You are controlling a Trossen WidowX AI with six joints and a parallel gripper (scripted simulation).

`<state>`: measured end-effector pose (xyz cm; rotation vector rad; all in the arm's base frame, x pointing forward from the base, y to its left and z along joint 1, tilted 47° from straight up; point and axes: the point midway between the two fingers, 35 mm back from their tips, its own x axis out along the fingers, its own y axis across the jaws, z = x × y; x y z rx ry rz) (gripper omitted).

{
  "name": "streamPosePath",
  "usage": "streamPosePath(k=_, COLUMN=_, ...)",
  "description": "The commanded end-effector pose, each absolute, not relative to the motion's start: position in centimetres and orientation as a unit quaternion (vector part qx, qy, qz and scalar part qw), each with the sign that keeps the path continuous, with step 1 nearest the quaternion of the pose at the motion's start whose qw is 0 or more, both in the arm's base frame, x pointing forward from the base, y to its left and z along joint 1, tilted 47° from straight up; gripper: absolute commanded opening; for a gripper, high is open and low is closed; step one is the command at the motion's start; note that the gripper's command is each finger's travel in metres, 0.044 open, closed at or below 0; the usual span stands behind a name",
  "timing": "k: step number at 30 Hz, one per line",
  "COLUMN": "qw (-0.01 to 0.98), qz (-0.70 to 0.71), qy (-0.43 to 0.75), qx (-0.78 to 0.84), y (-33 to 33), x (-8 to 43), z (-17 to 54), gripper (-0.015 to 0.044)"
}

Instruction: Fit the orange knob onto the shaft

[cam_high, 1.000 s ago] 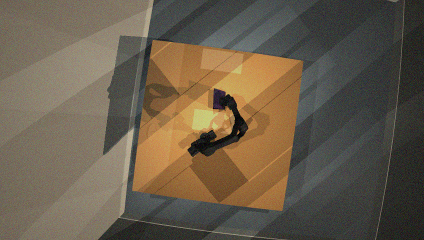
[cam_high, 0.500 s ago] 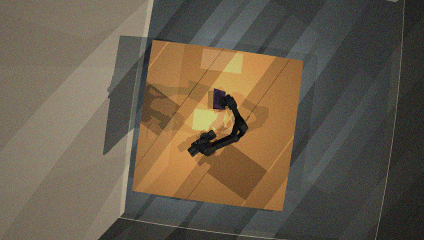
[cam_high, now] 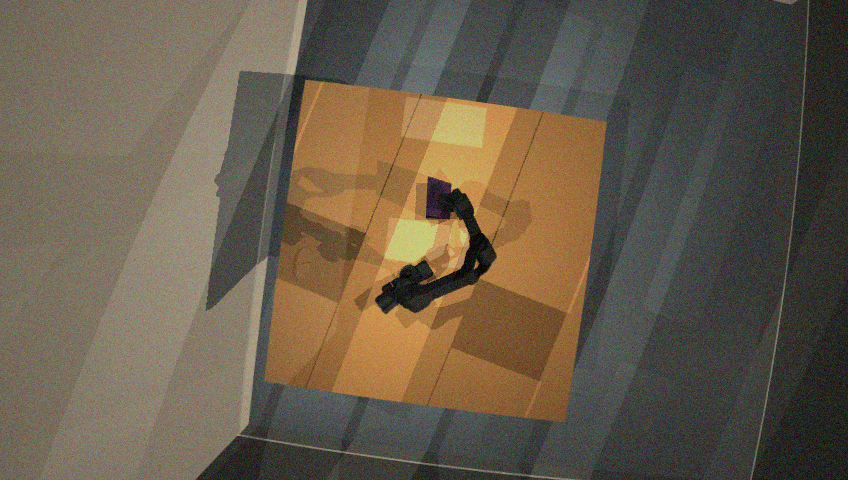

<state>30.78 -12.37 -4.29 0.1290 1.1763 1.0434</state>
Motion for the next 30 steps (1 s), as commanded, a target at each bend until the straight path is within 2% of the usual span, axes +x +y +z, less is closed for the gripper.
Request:
streamPosePath(k=1, qw=0.705, qz=0.471, qy=0.527, qx=0.056, y=-12.3, x=30.8, z=-4.3, gripper=0.0)
streamPosePath(k=30, qw=0.704, qz=0.478, qy=0.523, qx=0.048, y=-11.3, x=30.8, z=-5.3, gripper=0.0)
